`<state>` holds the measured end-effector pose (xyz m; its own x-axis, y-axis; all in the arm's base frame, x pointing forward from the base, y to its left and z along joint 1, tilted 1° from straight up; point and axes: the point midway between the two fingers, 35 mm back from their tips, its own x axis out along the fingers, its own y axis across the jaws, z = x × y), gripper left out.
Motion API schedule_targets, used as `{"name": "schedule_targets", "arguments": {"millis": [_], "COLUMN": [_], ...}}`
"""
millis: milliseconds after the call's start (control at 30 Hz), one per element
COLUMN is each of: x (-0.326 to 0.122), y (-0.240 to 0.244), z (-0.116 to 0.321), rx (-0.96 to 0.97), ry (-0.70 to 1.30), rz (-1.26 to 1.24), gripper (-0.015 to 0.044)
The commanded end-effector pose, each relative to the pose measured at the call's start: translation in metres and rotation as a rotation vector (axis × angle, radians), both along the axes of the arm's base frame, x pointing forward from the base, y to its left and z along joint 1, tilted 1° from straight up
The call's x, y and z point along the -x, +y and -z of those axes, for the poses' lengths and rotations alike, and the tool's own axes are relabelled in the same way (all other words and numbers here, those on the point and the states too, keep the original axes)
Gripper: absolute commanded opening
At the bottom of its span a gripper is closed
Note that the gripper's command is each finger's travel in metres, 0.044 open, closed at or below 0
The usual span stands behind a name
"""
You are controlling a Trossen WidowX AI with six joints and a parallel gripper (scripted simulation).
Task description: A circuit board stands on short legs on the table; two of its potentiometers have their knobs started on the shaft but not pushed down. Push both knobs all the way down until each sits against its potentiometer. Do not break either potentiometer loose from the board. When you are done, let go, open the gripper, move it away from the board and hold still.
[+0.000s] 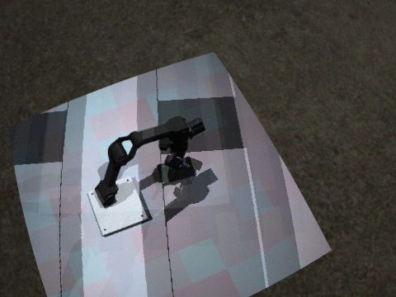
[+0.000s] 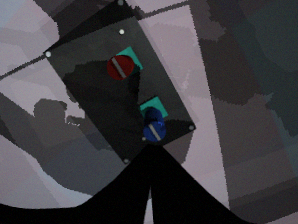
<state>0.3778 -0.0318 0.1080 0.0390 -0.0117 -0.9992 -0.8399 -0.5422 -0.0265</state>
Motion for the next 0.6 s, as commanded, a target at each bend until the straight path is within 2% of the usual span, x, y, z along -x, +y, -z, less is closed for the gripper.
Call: {"name": "schedule_targets", "arguments": {"millis": [0, 567], "x": [-0.0020, -0.0070], "y": [-0.0013, -0.0034], "z": [-0.0009, -0.0064], "rx": [0.009, 0.026], "ry": [0.005, 0.025], "rz": [-0.109, -0.645], "gripper": [0.0000, 0.0000]}}
